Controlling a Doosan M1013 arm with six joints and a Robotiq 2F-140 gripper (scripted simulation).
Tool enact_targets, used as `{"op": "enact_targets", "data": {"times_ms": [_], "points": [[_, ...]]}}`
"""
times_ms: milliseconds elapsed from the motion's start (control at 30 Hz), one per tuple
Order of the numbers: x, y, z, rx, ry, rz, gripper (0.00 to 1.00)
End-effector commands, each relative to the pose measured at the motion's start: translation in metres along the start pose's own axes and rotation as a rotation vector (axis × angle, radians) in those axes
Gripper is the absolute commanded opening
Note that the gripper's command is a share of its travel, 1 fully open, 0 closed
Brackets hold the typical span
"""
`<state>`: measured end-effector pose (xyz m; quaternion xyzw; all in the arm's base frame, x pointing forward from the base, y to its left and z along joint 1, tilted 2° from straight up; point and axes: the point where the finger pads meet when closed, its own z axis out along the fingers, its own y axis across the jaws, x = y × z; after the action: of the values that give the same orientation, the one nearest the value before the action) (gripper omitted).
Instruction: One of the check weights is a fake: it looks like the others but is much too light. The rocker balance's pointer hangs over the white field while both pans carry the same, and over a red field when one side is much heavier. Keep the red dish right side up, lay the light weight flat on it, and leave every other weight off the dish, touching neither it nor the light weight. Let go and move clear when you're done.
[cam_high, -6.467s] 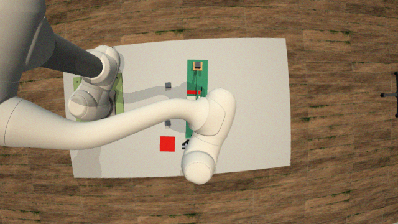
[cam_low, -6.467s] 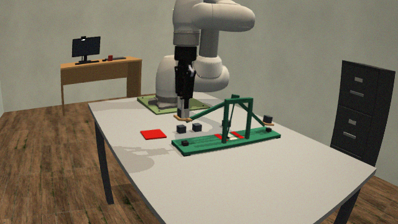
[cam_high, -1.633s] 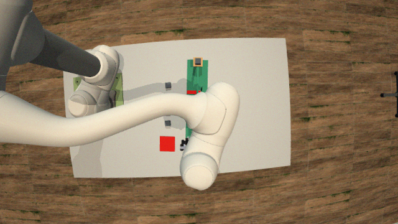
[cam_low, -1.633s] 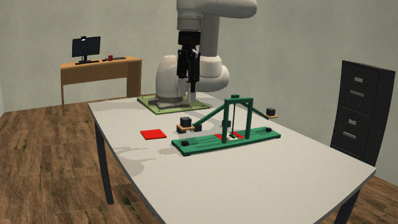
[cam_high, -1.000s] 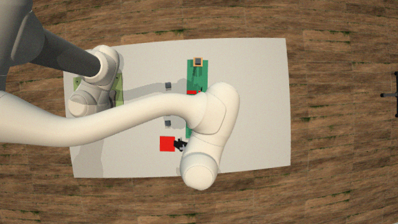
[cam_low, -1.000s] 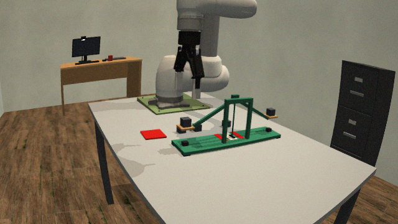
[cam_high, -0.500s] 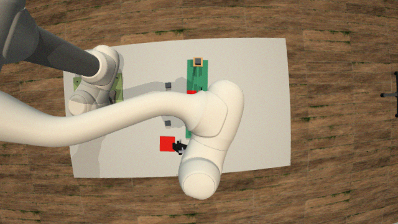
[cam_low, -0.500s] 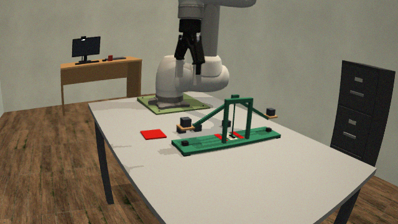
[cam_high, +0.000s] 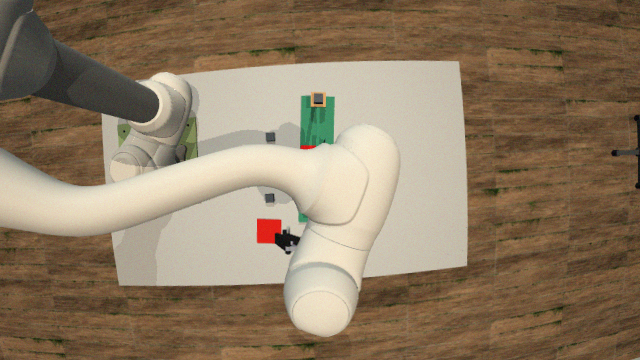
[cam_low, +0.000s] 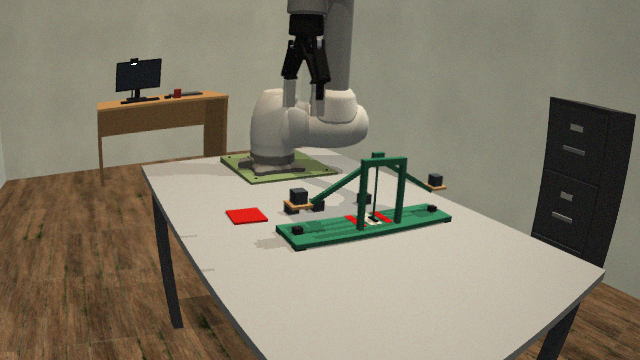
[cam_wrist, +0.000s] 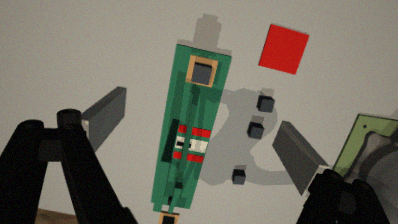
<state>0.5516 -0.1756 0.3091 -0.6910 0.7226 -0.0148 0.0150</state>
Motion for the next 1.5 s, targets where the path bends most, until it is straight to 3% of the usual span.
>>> {"op": "enact_targets", "data": {"times_ms": [0,200,500,567,867,1467], "points": [[0.000,0.001,0.000,0.000,0.000,0.000,1.00],[-0.011,0.023,0.000,0.000,0.000,0.000,1.00],[-0.045,0.095,0.000,0.000,0.000,0.000,1.00],[-0.045,0.095,0.000,0.000,0.000,0.000,1.00],[-0.074,0.157,0.000,0.000,0.000,0.000,1.00],[-0.080,0.169,0.000,0.000,0.000,0.000,1.00]]}}
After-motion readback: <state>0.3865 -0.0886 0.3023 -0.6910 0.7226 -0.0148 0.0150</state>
